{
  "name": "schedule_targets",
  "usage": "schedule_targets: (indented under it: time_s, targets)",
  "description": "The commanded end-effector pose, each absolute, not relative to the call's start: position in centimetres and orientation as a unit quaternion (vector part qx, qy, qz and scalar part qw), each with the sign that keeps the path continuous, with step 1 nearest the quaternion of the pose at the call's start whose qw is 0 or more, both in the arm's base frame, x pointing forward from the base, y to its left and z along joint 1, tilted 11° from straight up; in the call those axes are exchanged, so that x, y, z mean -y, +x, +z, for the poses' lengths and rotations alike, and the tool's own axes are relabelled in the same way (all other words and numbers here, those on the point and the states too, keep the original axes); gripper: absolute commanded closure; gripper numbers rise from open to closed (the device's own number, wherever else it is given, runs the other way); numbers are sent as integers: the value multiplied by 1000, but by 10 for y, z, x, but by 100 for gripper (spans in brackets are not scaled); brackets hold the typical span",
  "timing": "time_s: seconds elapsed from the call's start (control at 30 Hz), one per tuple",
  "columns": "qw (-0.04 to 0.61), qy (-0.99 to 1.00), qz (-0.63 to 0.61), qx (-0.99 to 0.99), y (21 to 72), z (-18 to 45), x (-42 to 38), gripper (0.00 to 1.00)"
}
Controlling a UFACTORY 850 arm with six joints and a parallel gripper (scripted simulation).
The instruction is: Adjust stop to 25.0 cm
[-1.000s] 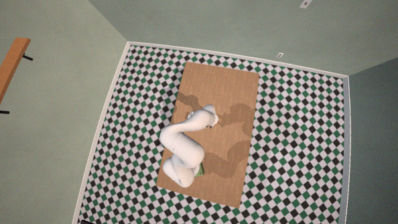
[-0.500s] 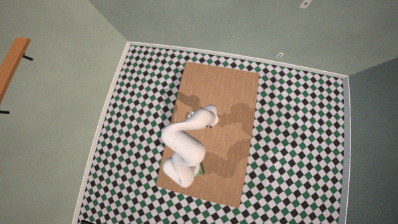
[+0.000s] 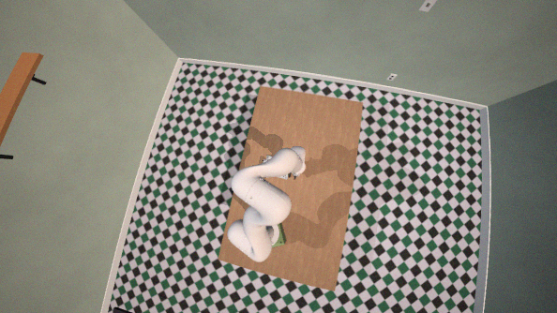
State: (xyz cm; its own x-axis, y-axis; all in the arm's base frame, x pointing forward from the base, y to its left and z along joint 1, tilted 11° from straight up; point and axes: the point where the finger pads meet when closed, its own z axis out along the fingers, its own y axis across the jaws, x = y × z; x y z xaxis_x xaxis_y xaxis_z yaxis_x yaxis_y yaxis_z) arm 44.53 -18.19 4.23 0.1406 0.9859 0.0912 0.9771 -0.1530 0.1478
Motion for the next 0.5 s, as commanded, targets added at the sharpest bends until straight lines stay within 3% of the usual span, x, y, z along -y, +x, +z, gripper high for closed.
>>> schedule_targets:
  time_s: [0.0,0.47]
  targets:
    - [33,754,89,-650,449,30,181,43]
    - [33,754,89,-650,453,3,180,43]
